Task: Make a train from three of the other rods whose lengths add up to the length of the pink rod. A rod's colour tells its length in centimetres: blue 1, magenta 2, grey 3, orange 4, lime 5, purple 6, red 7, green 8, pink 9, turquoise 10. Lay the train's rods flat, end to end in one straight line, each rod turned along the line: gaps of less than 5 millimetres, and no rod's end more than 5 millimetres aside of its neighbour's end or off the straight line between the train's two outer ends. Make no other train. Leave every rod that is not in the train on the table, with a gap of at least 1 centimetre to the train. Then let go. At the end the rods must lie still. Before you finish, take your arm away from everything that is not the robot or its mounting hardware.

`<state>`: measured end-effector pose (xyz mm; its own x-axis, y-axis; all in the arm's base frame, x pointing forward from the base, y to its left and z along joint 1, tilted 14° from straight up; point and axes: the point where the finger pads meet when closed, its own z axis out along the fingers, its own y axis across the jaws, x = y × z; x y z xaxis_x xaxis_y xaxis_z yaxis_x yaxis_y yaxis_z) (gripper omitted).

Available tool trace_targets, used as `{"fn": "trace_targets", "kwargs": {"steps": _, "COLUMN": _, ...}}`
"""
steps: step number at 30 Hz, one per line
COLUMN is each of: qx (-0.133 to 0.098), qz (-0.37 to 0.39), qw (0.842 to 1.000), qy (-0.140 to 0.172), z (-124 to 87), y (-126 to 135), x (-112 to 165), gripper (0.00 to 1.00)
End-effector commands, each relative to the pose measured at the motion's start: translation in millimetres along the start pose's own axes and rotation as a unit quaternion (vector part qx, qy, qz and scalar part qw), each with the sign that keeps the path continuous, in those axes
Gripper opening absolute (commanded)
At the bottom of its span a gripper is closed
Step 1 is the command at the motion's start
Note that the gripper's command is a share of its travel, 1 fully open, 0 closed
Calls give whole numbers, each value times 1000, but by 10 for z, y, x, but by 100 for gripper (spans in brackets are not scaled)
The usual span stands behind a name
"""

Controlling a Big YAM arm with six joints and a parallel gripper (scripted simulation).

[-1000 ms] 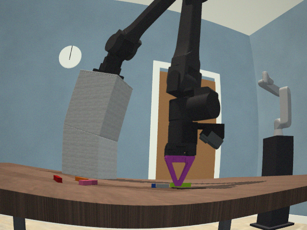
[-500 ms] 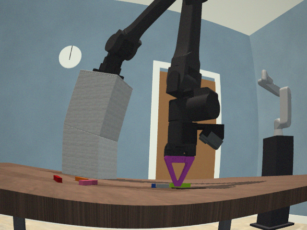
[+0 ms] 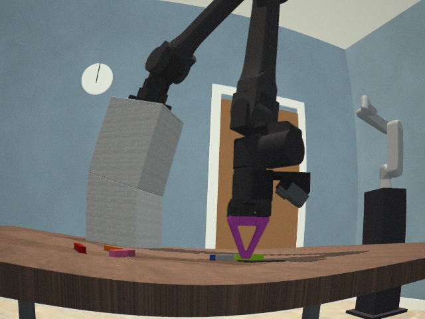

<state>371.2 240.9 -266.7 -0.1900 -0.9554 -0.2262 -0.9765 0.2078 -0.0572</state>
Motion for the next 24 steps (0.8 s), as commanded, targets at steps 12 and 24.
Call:
{"fn": "trace_targets", "kwargs": {"steps": 12, "qx": 6, "qz": -1, "qw": 1000, "qy": -6, "z": 37, "y": -20, "x": -48, "gripper": 9}}
{"fn": "trace_targets", "kwargs": {"steps": 24, "qx": 6, "qz": -1, "qw": 1000, "qy": -6, "z": 37, "y": -20, "x": -48, "gripper": 24}}
